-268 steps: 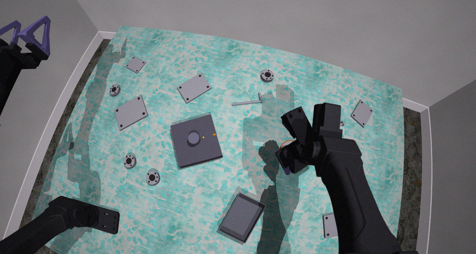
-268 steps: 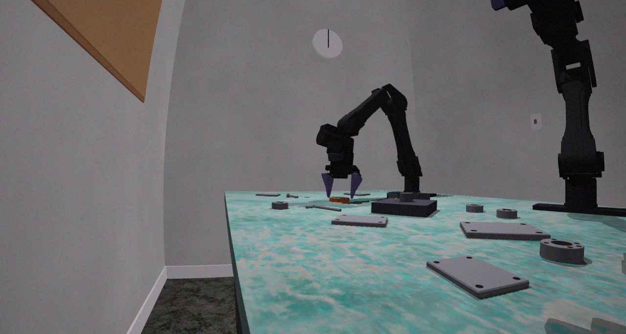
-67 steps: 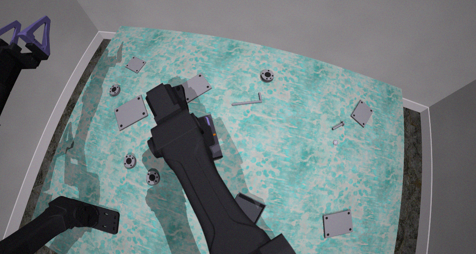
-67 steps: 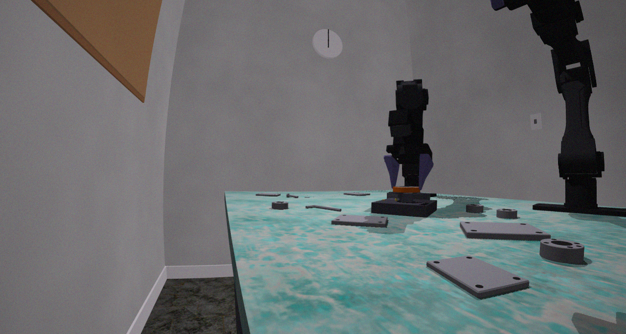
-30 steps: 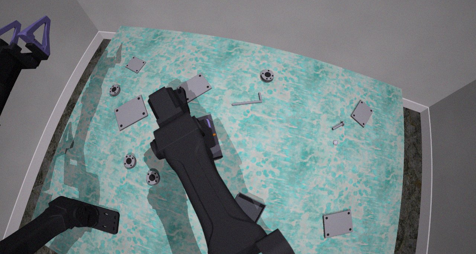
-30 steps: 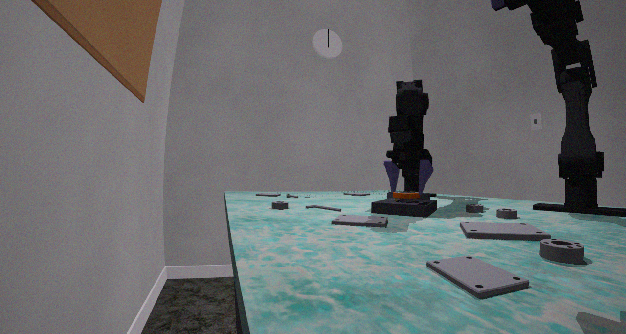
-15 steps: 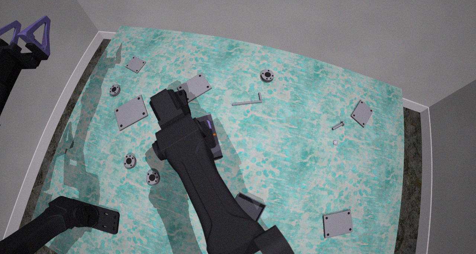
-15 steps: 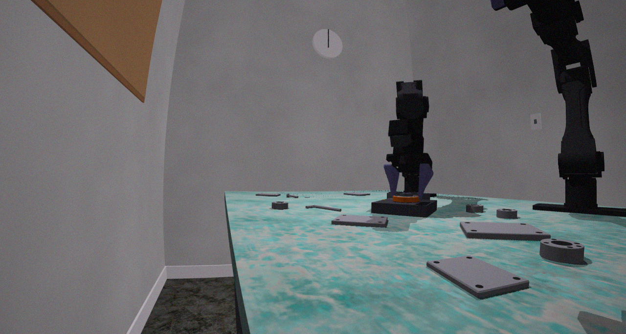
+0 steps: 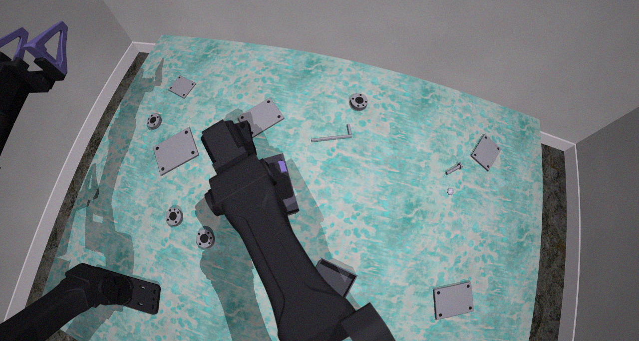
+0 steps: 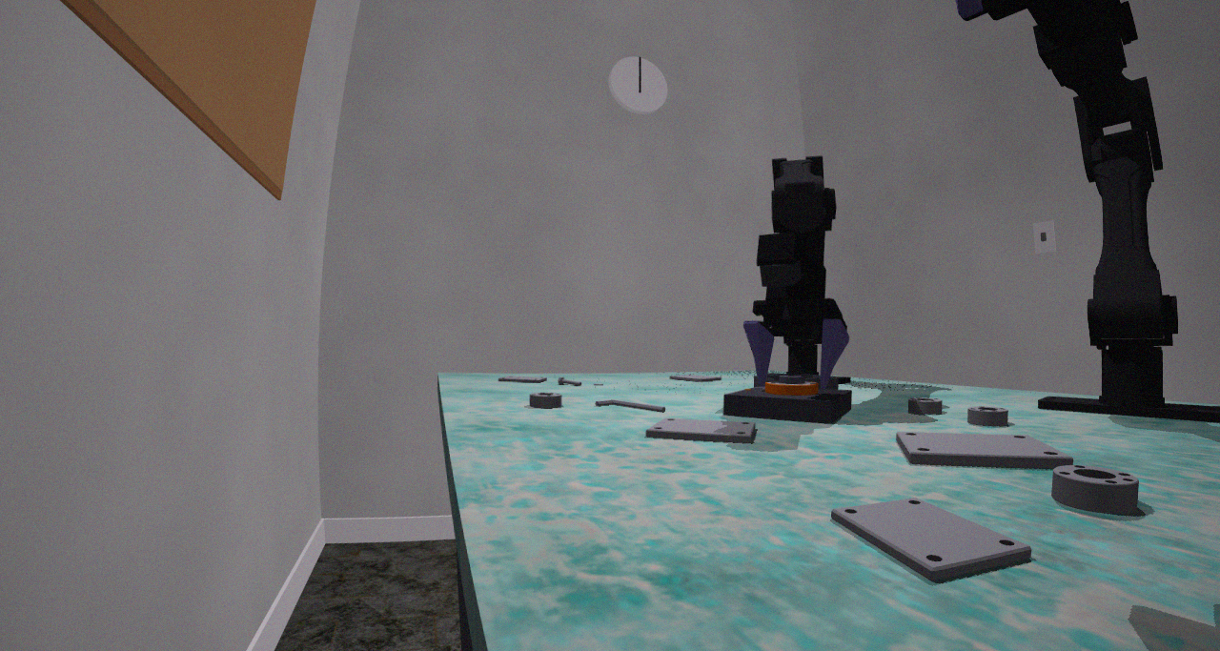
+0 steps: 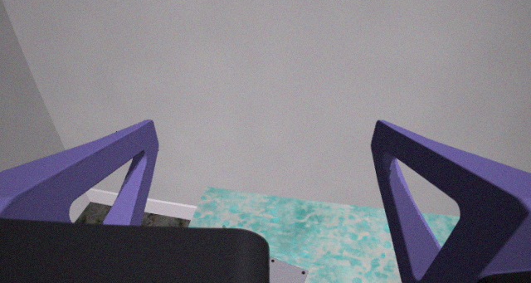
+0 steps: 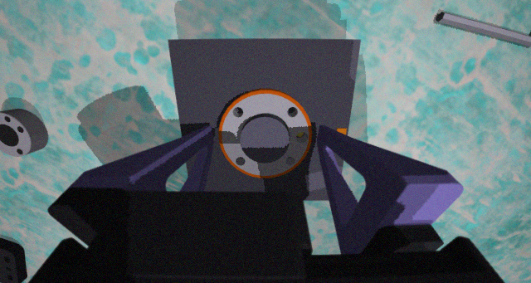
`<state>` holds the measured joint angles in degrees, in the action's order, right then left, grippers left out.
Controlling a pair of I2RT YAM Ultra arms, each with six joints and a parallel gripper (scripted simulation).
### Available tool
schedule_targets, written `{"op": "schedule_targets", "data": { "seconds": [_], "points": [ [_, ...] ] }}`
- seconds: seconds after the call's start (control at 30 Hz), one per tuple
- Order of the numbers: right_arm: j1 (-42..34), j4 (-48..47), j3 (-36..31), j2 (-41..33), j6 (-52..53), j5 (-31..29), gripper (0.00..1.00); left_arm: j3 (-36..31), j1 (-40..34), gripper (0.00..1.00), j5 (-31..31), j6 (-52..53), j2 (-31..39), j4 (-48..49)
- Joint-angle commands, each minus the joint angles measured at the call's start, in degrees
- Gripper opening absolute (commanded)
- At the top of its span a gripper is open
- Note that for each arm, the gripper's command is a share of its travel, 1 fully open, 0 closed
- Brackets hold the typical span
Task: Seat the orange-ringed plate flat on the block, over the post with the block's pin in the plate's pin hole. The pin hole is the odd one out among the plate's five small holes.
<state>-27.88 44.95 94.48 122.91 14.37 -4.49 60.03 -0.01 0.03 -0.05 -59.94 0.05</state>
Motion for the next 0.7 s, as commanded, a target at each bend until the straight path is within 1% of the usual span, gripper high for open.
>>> {"op": "schedule_targets", "data": {
  "seconds": [0.0, 0.23, 0.27, 0.43, 0.47, 0.5, 0.67],
  "points": [
    [0.2, -0.5, 1.9, -3.0, 0.2, -0.4, 0.79, 0.6, 0.1, 1.0, -0.1, 0.2, 1.0, 0.0],
    [0.2, -0.5, 1.9, -3.0, 0.2, -0.4, 0.79, 0.6, 0.1, 1.0, -0.1, 0.2, 1.0, 0.0],
    [0.1, 2.0, 1.9, -2.3, 0.2, -0.4, 0.79, 0.6, 0.1, 1.0, -0.1, 0.2, 1.0, 0.0],
    [0.2, 3.2, 3.0, -3.2, 0.2, -0.4, 0.79, 0.6, 0.1, 1.0, -0.1, 0.2, 1.0, 0.0],
    [0.2, 1.6, 2.9, -3.1, 0.2, -0.4, 0.79, 0.6, 0.1, 1.0, -0.1, 0.2, 1.0, 0.0],
    [0.2, 3.0, 3.3, -2.8, 0.2, -0.4, 0.79, 0.6, 0.1, 1.0, -0.1, 0.2, 1.0, 0.0],
    [0.2, 2.7, 3.5, -3.1, 0.2, -0.4, 0.79, 0.6, 0.1, 1.0, -0.1, 0.2, 1.0, 0.0]
  ]
}}
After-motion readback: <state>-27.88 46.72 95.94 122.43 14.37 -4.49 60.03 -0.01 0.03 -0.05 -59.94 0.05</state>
